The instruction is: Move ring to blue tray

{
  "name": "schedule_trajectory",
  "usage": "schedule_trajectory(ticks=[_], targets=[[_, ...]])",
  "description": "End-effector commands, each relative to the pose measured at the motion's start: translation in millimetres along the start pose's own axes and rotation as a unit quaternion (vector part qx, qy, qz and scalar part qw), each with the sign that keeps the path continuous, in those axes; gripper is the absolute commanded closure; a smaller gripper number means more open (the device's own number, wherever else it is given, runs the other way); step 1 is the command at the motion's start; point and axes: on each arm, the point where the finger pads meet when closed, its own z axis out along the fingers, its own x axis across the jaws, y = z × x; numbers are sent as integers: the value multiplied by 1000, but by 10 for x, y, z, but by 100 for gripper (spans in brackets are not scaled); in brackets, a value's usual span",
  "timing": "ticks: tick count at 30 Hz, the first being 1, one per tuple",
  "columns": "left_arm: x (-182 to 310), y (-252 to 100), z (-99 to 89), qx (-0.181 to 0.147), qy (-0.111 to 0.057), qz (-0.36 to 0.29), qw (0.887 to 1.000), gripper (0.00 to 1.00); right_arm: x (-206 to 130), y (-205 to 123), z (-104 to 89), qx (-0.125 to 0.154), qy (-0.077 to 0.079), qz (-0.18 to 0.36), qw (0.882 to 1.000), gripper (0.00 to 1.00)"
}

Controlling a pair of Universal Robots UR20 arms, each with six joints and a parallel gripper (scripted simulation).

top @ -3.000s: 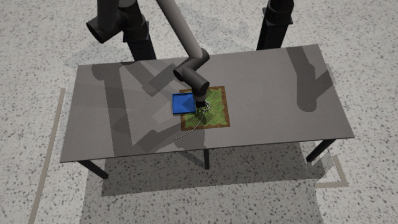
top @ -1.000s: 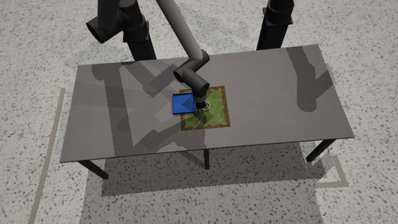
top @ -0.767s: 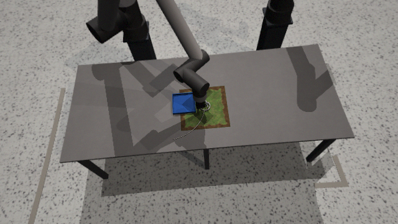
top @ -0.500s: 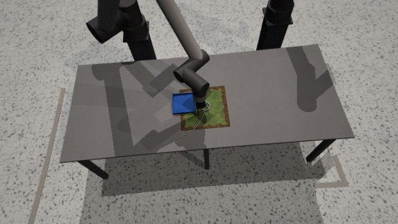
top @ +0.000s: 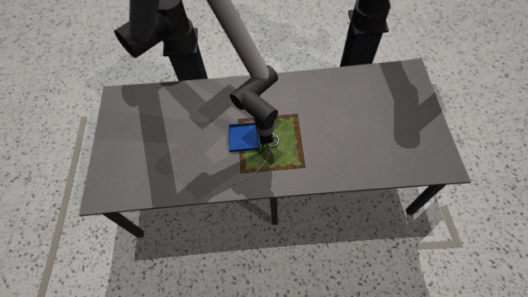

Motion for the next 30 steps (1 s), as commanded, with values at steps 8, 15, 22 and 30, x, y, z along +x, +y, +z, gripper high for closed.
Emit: schedule_trajectory(ticks=[8, 15, 22, 30], targets=[[3, 34, -27, -2, -1, 0, 1000, 0, -5, -6, 1, 0, 0, -1, 1000, 100], [3, 34, -27, -2, -1, 0, 1000, 0, -5, -6, 1, 0, 0, -1, 1000, 100], [3, 34, -27, -2, -1, 0, 1000, 0, -5, -6, 1, 0, 0, -1, 1000, 100], [3, 34, -27, -2, -1, 0, 1000, 0, -5, -6, 1, 0, 0, -1, 1000, 100]])
